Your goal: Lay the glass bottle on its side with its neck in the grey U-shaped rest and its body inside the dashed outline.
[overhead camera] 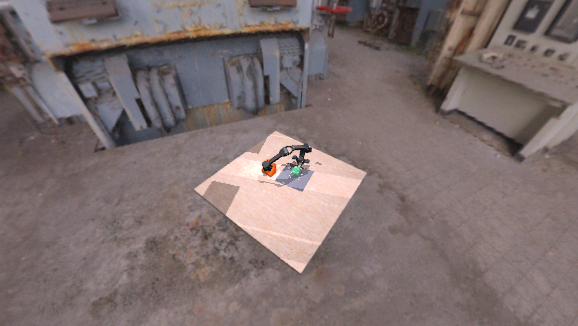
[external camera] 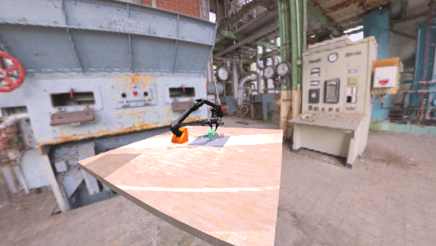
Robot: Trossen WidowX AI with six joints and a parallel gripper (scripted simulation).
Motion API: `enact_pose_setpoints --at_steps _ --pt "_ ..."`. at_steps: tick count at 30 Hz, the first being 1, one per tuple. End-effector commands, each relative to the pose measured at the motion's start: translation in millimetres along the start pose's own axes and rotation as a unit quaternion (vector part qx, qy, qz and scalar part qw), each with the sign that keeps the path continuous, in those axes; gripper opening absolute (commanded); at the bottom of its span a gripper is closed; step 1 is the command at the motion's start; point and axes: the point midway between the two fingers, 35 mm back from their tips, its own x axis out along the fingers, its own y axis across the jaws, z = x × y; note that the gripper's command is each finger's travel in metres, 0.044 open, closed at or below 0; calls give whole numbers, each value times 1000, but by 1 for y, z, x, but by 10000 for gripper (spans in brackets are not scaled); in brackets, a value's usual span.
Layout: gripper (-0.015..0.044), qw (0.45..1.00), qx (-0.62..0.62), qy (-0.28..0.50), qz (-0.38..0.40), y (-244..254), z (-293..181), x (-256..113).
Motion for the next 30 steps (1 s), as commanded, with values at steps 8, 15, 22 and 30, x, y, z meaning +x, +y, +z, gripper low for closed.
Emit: enact_pose_setpoints --at_steps 8,15,22,30 --pt "121 1000 1 1 1 1 3 5" --pt "121 1000 5 5 3 0 0 1" --pt "121 1000 5 5 3 0 0 1" --pt "305 1000 5 5 3 0 0 1"
